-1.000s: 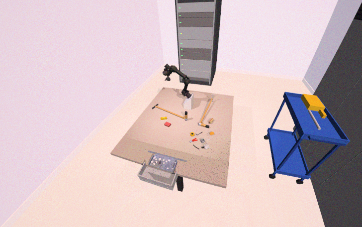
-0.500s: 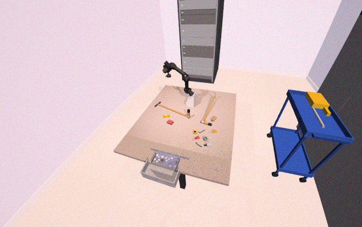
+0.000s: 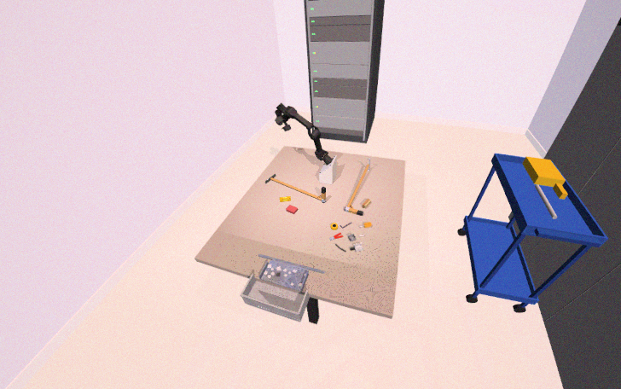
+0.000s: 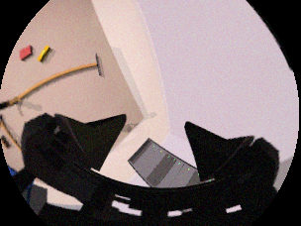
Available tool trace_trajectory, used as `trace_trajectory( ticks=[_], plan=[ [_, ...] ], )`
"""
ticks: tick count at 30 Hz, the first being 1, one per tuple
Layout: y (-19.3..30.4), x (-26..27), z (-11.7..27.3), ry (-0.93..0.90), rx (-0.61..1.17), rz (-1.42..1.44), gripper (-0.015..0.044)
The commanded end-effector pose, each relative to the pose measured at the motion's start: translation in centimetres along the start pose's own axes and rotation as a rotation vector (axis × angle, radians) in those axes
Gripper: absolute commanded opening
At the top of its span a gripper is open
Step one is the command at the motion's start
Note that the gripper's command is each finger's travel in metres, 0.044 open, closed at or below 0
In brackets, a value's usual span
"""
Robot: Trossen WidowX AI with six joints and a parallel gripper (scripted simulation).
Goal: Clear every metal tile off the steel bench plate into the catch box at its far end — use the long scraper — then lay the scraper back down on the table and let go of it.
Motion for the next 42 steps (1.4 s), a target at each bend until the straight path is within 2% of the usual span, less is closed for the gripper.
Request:
trace_trajectory(
  ticks=[1,42],
  plan=[
    [-0.4,-0.7,-0.6,0.026,0.02,0.05,0.044],
    [-0.8,-7.7,-9.5,0.142,0.298,0.56,0.044]
  ],
)
Point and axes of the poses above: the point midway between the two fingers, 35 mm back from their tips, its own z axis back along the fingers, its own x axis across the jaws, y = z × x, the point moved 10 cm from there along z, back along the fingers, and after that the axes turned 14 degrees about -z, right-handed, at the moved point
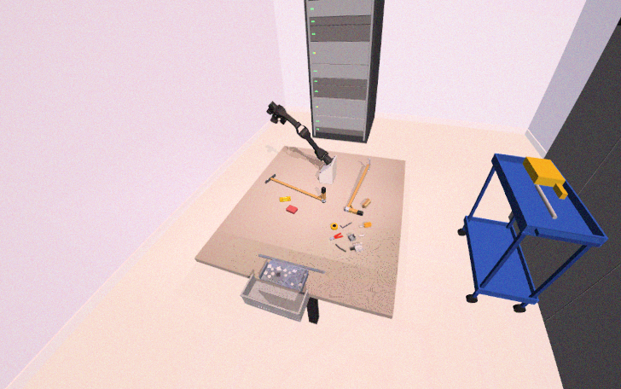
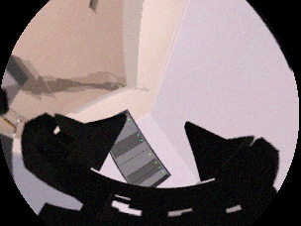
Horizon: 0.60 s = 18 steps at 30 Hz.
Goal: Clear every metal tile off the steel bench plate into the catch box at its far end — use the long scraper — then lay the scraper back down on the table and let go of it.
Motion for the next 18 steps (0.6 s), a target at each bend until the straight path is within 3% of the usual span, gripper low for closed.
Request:
trace_trajectory(
  ticks=[1,18],
  plan=[
    [0.1,-0.36,-0.32,0.013,0.019,0.03,0.044],
    [0.07,-0.09,-0.34,-0.001,0.008,0.013,0.044]
  ],
)
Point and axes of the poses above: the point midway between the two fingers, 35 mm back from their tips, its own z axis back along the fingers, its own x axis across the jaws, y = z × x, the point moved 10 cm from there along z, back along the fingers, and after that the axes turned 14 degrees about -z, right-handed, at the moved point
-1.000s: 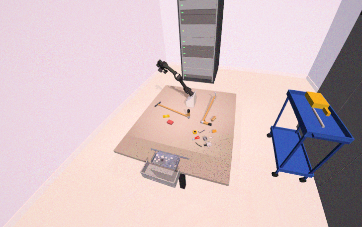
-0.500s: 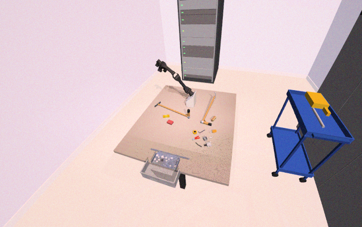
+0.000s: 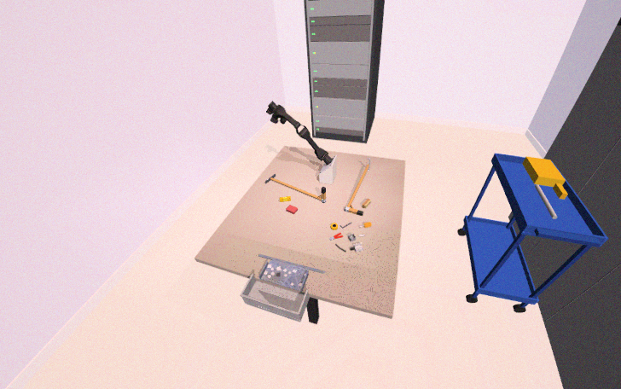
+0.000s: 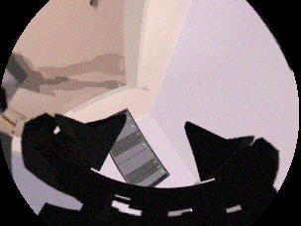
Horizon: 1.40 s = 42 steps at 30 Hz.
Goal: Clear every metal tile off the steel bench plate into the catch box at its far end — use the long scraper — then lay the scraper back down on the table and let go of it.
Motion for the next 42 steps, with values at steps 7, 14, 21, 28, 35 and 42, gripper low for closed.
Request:
trace_trajectory(
  ticks=[7,14,21,28,35,42],
  plan=[
    [0.0,0.0,0.0,-0.001,-0.001,-0.004,0.044],
    [0.0,0.0,0.0,-0.001,-0.001,-0.004,0.044],
    [-0.1,0.1,-0.1,-0.009,-0.02,-0.017,0.0361],
    [-0.4,0.5,-1.0,-0.048,-0.095,-0.079,0.0177],
    [-0.7,0.8,-2.4,-0.088,-0.126,-0.137,0.0],
    [-1.2,1.1,-3.8,-0.13,-0.154,-0.19,0.0]
  ],
)
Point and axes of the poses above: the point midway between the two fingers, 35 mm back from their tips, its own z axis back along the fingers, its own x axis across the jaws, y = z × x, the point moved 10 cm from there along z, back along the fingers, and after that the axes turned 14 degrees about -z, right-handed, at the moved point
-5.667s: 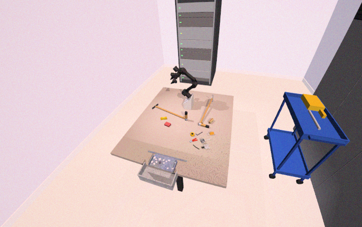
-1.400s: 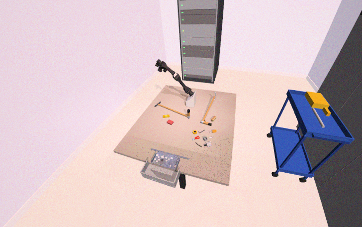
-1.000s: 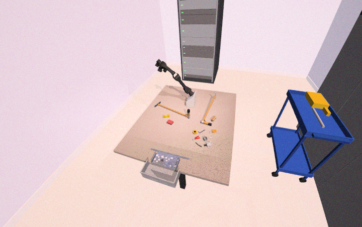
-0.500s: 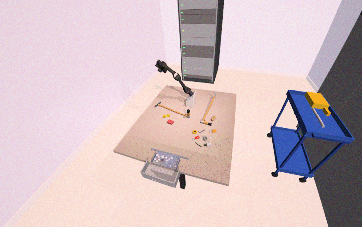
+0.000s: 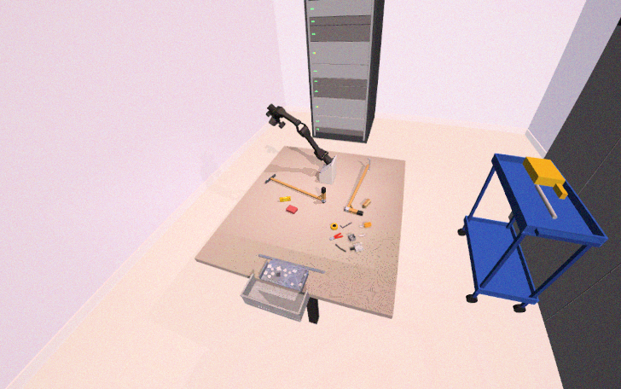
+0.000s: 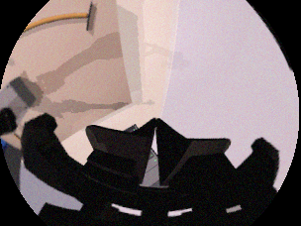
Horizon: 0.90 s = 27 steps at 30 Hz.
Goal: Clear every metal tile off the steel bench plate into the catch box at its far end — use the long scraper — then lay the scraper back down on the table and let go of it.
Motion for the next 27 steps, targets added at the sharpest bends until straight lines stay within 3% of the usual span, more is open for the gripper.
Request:
trace_trajectory(
  ticks=[1,27],
  plan=[
    [-0.1,0.2,-0.7,-0.022,-0.011,-0.03,0.0],
    [-2.5,1.9,-5.8,-0.184,-0.09,-0.207,0.0]
  ],
)
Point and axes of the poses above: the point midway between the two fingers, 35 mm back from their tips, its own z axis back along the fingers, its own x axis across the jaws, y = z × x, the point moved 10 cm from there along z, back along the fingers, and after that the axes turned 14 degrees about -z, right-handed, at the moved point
